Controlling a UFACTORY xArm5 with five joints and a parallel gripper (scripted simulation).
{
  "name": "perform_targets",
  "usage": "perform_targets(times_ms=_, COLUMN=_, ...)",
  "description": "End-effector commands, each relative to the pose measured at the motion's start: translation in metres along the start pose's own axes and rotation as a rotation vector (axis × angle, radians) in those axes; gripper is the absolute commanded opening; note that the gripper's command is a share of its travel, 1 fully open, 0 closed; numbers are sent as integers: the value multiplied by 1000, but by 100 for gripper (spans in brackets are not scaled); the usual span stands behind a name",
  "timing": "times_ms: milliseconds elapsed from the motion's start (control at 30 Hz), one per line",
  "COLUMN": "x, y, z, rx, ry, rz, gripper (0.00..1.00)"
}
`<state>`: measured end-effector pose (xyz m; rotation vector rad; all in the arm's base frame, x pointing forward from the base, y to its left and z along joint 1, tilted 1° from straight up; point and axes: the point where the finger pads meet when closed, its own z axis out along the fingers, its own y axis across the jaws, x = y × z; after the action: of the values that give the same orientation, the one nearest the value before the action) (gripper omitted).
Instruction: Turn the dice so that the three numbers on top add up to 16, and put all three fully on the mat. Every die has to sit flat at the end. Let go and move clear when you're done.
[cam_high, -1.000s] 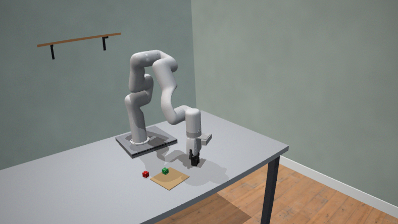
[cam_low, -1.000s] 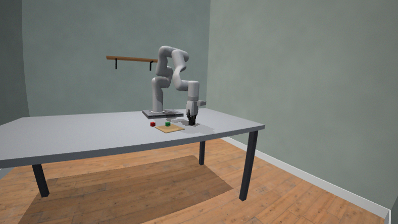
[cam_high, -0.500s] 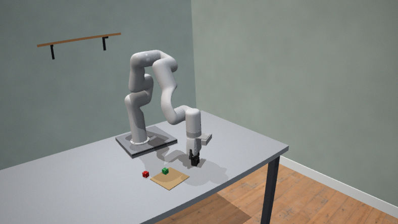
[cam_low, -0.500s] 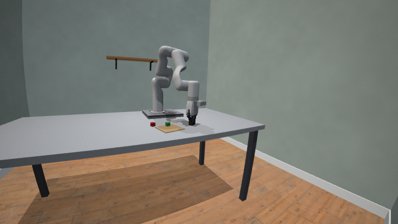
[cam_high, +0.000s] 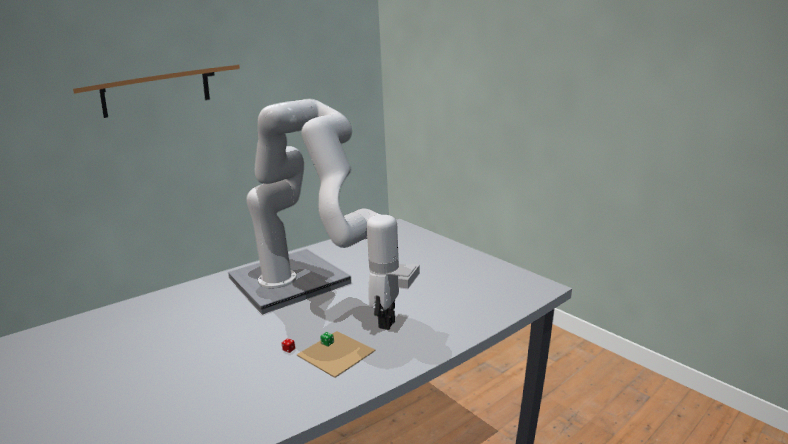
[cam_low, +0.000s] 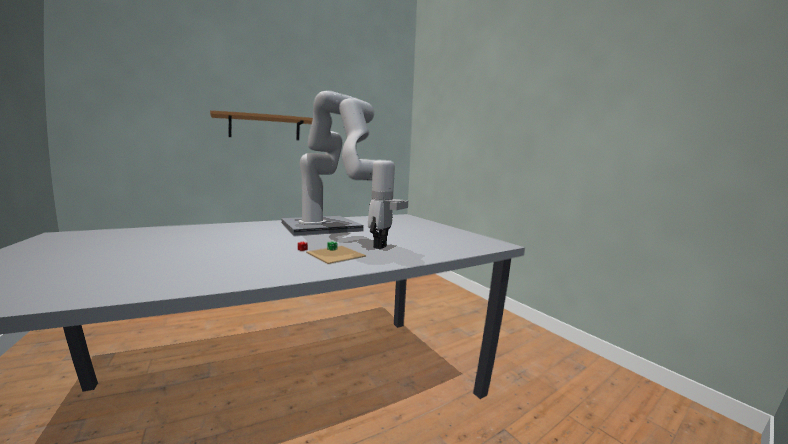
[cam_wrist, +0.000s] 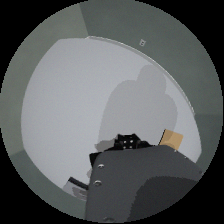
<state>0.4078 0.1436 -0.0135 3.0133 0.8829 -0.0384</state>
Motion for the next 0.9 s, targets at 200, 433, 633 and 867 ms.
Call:
perform_targets(times_ms=200, x=1, y=1, z=-22, rx=-1, ry=3, rz=0, gripper=21)
perform_targets(times_ms=433, x=1, y=1, z=-60, rx=-1, ry=3, rz=0, gripper=21)
perform_targets(times_ms=633, x=1, y=1, z=-95, rx=-1, ry=3, rz=0, gripper=21)
perform_targets(times_ms=867, x=1, y=1, z=-101, rx=-1, ry=3, rz=0, gripper=21)
